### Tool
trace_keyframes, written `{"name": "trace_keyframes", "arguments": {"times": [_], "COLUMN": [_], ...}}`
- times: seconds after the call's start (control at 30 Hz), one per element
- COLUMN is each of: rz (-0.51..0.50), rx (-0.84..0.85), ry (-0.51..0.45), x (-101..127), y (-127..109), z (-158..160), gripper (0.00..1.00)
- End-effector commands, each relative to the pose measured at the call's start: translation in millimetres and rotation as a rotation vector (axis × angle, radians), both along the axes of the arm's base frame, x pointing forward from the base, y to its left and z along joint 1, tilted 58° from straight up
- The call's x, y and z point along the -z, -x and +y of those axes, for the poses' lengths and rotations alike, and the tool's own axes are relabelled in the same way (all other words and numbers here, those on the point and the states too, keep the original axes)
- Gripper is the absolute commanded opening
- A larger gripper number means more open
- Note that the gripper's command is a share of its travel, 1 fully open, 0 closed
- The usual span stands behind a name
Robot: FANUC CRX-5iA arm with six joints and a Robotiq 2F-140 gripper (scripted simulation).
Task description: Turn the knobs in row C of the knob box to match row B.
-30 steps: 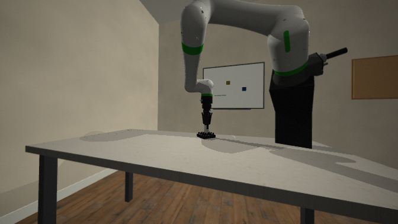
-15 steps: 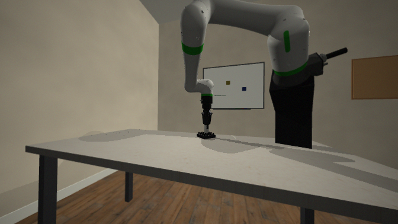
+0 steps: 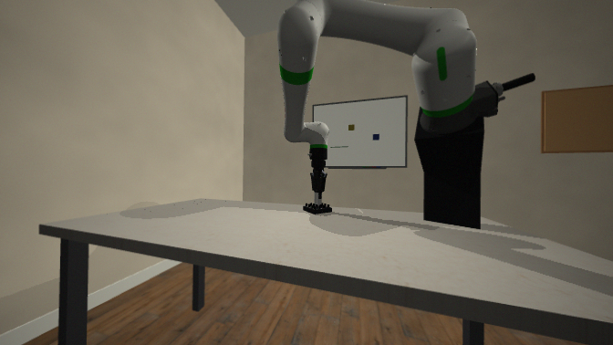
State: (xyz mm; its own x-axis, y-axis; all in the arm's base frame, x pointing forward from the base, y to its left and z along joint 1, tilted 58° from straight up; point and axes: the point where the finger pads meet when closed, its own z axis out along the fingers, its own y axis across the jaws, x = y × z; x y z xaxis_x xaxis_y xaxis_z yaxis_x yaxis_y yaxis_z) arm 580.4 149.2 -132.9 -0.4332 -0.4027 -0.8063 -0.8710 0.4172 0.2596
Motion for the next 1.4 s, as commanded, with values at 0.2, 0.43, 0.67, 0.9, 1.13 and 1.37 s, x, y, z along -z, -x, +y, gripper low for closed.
{"name": "trace_keyframes", "arguments": {"times": [0.2,0.43,0.67,0.9,1.13,1.37], "rz": [0.0,0.0,0.0,0.0,0.0,0.0], "rx": [0.0,0.0,0.0,0.0,0.0,0.0], "ry": [0.0,0.0,0.0,0.0,0.0,0.0], "x": [0,-4,-12,-19,-20,-20], "y": [0,2,5,8,9,9], "z": [0,-7,-18,-30,-31,-31], "gripper": [0.12,0.12,0.12,0.12,0.12,0.12]}}
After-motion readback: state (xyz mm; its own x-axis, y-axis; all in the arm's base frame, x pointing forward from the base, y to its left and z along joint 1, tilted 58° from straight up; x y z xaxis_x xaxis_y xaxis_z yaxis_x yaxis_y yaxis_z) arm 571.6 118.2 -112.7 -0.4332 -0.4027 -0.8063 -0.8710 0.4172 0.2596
